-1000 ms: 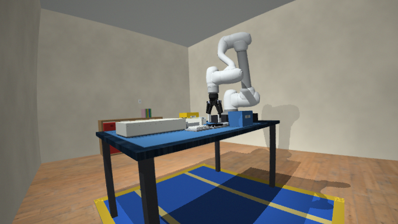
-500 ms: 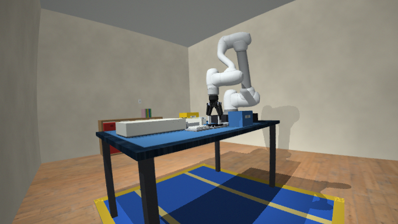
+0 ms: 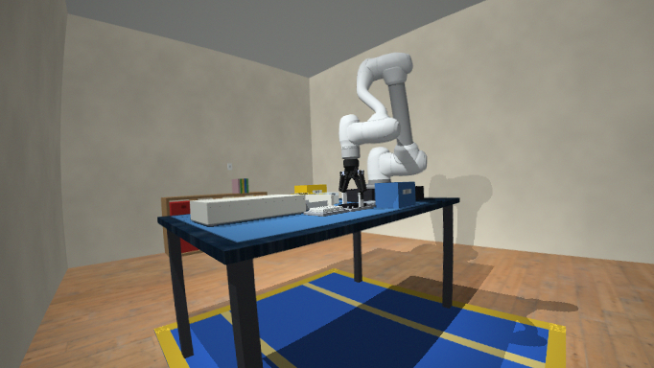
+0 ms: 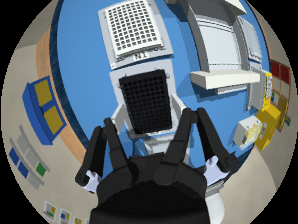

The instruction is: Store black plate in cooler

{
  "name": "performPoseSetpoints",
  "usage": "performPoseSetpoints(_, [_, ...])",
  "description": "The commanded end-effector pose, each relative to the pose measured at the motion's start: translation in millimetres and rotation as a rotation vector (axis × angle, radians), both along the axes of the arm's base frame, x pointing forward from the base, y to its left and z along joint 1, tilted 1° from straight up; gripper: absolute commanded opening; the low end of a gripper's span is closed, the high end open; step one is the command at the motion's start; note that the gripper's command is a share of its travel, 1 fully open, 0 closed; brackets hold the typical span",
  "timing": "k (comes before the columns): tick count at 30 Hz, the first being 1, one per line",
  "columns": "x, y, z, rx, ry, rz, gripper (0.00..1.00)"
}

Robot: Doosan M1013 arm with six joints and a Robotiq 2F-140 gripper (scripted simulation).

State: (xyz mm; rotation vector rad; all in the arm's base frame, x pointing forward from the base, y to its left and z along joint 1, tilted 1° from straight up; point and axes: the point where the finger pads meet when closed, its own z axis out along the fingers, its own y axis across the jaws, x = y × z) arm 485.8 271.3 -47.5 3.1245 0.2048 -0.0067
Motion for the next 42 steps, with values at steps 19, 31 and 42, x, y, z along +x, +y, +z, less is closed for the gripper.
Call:
performPoseSetpoints(19, [0.0,0.1,0.1,0.000,0.000,0.000,0.59])
performPoseSetpoints(31, [0.0,0.1,0.1,0.000,0.000,0.000,0.00])
performPoseSetpoints(42, [0.0,0.1,0.1,0.000,0.000,0.000,0.00])
